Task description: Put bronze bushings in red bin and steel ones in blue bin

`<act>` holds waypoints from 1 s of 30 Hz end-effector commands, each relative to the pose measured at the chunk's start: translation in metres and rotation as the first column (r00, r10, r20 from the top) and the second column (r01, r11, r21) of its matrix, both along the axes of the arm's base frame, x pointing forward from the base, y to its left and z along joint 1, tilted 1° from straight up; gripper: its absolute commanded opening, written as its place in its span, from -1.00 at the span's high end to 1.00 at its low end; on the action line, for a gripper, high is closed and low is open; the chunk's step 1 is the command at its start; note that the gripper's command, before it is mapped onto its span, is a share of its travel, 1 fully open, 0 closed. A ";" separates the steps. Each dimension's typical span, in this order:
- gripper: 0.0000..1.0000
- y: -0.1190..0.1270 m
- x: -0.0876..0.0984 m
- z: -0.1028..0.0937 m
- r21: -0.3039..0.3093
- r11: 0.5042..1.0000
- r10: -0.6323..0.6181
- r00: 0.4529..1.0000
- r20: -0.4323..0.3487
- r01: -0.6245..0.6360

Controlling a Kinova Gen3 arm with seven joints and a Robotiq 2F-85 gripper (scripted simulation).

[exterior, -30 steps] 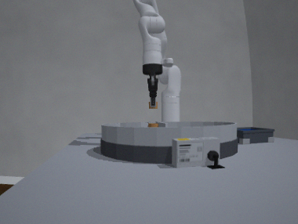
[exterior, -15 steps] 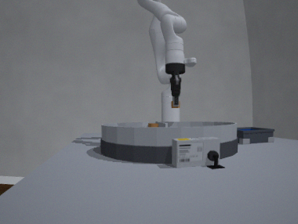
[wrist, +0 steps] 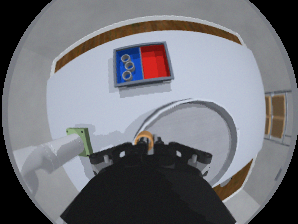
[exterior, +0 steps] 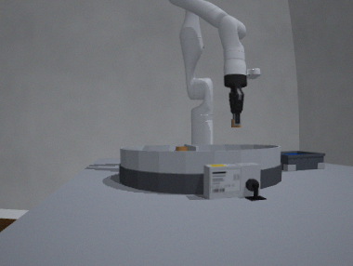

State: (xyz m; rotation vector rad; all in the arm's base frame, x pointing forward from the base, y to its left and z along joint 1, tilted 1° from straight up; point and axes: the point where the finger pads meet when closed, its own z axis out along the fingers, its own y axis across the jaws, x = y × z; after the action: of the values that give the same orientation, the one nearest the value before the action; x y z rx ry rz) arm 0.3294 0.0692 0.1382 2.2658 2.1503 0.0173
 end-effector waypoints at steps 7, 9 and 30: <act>1.00 0.069 0.005 -0.002 0.004 0.999 0.048 0.999 -0.005 -0.048; 1.00 0.080 0.006 -0.002 0.004 0.999 0.048 0.999 -0.005 -0.048; 1.00 0.194 0.018 -0.002 0.004 0.999 0.048 0.999 -0.005 -0.048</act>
State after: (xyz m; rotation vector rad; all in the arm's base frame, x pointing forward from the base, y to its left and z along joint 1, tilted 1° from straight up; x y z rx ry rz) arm 0.3529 0.2463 0.1410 2.2434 2.1688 0.0281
